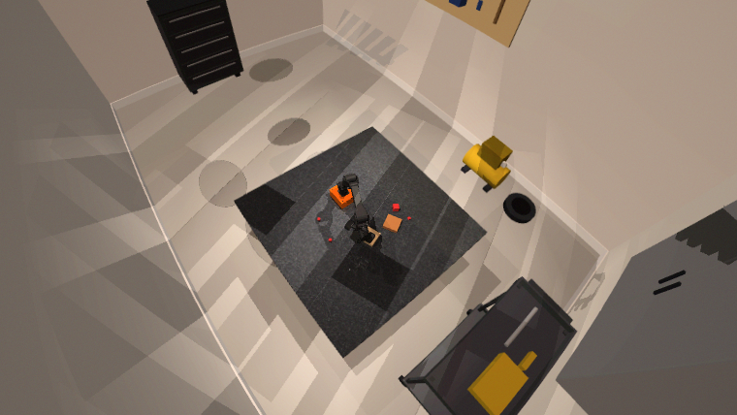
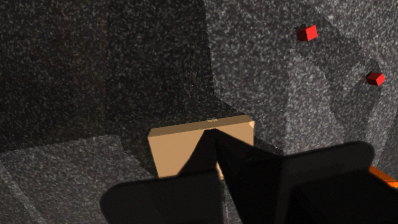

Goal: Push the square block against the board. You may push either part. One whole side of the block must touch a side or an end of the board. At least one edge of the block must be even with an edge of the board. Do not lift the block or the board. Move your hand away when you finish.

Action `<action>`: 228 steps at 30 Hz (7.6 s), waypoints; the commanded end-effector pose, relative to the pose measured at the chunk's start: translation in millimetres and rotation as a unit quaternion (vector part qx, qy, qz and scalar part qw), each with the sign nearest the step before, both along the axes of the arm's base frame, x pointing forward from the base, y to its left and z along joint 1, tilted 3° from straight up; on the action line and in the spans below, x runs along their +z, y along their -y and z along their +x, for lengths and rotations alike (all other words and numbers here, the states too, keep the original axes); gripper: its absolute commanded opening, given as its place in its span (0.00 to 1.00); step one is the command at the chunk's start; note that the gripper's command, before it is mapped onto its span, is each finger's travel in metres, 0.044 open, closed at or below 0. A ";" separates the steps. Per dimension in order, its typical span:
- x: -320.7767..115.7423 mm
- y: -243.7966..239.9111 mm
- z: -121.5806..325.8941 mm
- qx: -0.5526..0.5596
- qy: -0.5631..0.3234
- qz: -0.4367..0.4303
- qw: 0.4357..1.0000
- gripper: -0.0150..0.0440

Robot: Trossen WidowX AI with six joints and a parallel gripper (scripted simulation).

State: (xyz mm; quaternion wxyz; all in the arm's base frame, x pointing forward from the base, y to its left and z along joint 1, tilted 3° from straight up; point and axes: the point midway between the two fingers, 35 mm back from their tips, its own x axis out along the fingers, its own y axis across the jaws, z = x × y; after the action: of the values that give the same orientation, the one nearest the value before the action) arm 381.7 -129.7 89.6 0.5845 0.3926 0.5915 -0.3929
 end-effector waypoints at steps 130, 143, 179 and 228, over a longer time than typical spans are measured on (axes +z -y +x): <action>-127.4 -40.9 -61.8 0.707 0.002 0.009 0.707 0.25; -127.4 -36.4 -69.2 0.707 0.002 0.009 0.707 0.25; -73.3 -22.2 -101.2 0.707 0.000 0.009 0.707 0.25; -127.8 -46.7 -50.4 0.745 0.003 0.009 0.667 0.25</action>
State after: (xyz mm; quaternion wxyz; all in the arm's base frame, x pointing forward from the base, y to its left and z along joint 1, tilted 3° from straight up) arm 324.5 -87.4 -38.0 0.6784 -0.1726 0.6914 0.1786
